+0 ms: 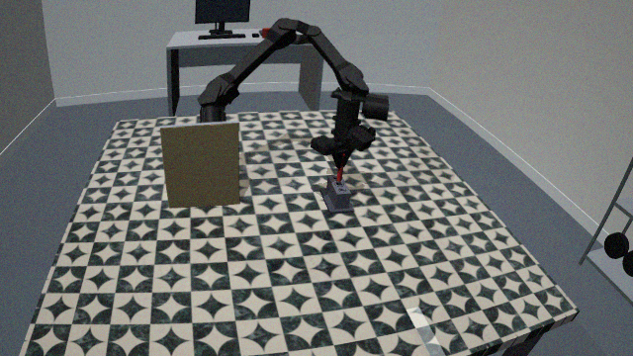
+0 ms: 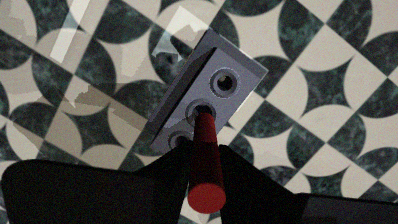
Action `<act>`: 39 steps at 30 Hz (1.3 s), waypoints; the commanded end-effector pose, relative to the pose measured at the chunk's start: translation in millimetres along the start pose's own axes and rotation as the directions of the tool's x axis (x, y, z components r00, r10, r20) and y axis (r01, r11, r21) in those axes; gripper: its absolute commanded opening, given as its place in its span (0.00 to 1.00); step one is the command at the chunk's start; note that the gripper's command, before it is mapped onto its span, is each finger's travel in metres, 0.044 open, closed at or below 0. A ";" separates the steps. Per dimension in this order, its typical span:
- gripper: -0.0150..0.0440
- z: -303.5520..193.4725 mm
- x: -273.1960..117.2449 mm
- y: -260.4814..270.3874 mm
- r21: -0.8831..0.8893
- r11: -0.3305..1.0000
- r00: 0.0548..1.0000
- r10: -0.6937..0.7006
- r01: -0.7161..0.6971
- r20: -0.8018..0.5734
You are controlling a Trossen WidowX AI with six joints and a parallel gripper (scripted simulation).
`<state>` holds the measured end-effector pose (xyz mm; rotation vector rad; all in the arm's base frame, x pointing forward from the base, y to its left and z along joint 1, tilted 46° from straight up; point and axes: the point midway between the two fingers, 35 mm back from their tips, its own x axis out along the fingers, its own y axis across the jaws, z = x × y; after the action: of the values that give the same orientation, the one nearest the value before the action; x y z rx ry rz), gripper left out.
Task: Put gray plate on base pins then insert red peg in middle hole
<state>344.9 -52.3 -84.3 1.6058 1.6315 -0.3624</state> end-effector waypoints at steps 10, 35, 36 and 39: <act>0.25 -1.3 -0.3 2.3 -0.002 1.000 1.000 0.002 -0.002 0.003; 0.25 0.3 14.4 3.0 -0.013 1.000 1.000 -0.001 0.001 0.010; 0.25 0.3 14.4 3.0 -0.013 1.000 1.000 -0.001 0.001 0.010; 0.25 0.0 15.0 3.0 -0.013 1.000 1.000 -0.001 0.001 0.010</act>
<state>349.0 -41.4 -94.4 1.5919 1.6260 -0.3599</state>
